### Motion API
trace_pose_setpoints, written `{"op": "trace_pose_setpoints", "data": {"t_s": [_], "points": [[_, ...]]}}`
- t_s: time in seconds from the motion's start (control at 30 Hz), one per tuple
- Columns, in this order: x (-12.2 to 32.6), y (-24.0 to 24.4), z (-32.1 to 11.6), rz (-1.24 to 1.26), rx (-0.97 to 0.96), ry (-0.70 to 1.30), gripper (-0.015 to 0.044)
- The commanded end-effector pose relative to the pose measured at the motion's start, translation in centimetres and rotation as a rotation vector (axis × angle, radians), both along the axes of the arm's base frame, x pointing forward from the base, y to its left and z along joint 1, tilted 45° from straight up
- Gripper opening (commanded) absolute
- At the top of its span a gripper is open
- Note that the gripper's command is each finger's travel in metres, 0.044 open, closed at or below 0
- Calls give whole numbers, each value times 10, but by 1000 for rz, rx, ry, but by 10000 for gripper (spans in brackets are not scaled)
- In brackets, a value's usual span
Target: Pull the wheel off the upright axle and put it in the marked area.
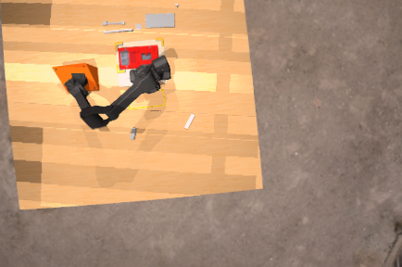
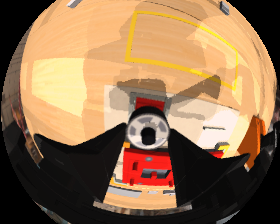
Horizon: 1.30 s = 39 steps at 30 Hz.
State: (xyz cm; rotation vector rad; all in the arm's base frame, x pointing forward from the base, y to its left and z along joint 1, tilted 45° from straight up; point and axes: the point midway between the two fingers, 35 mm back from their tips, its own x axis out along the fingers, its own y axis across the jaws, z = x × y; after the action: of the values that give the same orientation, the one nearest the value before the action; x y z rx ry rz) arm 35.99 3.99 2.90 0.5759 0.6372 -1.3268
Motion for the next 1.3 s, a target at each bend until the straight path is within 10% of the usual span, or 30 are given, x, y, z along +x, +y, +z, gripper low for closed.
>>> {"op": "trace_pose_setpoints", "data": {"t_s": [0.0,1.27], "points": [[1,2,2,-4,3,-6,0],[-1,10,10,-3,2,-3,0]]}}
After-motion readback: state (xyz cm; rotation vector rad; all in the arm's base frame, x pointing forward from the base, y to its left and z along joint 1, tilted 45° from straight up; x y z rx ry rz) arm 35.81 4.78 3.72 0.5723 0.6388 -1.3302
